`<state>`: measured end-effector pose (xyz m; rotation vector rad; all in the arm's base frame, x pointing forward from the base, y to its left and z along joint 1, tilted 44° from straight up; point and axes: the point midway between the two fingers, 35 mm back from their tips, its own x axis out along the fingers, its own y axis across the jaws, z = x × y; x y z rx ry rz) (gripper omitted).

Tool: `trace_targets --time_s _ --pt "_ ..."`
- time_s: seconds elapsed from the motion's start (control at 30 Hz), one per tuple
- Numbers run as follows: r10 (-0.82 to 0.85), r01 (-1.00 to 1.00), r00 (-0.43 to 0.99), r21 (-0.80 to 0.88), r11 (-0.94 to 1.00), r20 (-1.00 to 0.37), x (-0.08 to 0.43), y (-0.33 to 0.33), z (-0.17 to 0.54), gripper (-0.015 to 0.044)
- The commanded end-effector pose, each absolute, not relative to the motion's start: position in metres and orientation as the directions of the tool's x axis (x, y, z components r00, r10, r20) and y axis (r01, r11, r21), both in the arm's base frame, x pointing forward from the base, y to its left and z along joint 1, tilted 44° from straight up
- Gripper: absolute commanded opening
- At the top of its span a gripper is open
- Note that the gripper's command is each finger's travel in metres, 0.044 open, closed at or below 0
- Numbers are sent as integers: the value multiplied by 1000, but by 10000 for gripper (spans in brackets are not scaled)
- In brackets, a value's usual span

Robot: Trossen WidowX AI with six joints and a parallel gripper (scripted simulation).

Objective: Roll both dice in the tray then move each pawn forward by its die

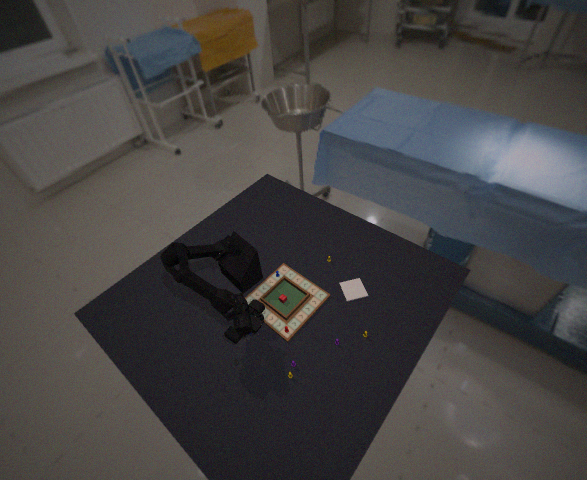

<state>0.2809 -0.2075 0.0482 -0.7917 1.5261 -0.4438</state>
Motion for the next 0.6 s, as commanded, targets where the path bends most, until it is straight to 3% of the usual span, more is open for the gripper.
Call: trace_targets --time_s 0.0,0.03,0.23,0.47,0.57 --pt "-703 -225 35 -691 687 -710 280 -211 42 275" --pt "-703 -225 35 -691 686 -710 280 -211 42 275" --pt "-703 -225 35 -691 686 -710 280 -211 42 118" --pt "-703 -225 35 -691 686 -710 280 -211 42 71" --pt "-702 -225 35 -690 688 -711 281 -208 45 0"
